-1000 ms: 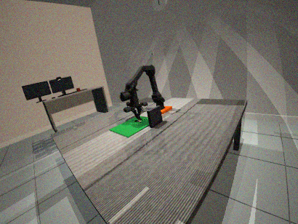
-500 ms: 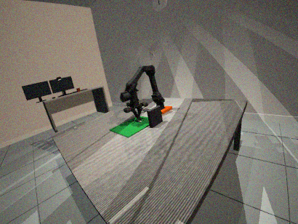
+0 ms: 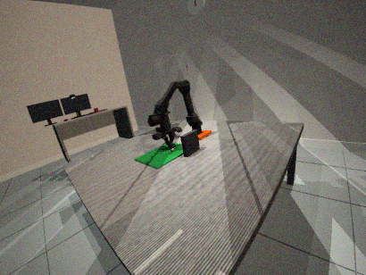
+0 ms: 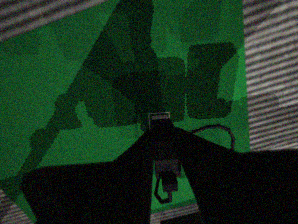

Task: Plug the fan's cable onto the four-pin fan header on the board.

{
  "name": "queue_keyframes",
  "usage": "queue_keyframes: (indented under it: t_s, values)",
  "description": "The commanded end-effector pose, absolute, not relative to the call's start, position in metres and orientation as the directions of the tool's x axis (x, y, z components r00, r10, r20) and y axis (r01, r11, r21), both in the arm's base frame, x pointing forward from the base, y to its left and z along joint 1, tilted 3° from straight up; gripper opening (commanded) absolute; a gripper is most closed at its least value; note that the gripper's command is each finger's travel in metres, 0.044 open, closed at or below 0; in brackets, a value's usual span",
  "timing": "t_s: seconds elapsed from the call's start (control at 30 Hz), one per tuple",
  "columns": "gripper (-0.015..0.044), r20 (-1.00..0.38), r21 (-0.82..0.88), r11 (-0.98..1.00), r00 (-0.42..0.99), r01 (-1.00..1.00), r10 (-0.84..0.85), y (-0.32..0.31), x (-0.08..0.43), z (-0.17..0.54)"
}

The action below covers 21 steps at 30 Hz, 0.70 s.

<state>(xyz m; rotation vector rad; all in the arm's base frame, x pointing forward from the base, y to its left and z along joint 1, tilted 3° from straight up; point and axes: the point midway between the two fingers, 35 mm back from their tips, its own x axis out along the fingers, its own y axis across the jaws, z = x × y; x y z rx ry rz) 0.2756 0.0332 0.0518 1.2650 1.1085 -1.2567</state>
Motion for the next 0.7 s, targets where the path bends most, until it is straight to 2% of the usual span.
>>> queue_keyframes:
  t_s: [0.0, 0.23, 0.57, 0.67]
  values:
    - [0.0, -0.998, 0.047, -0.079, 0.044, 0.996, -0.042, 0.0324, 0.2764, 0.0485]
    - [0.0, -0.998, 0.047, -0.079, 0.044, 0.996, -0.042, 0.0322, 0.2766, 0.0436]
    - [0.026, -0.998, 0.046, -0.084, 0.042, 0.995, -0.039, 0.0329, 0.2757, 0.0468]
    - [0.026, -0.998, 0.046, -0.084, 0.042, 0.995, -0.039, 0.033, 0.2758, 0.049]
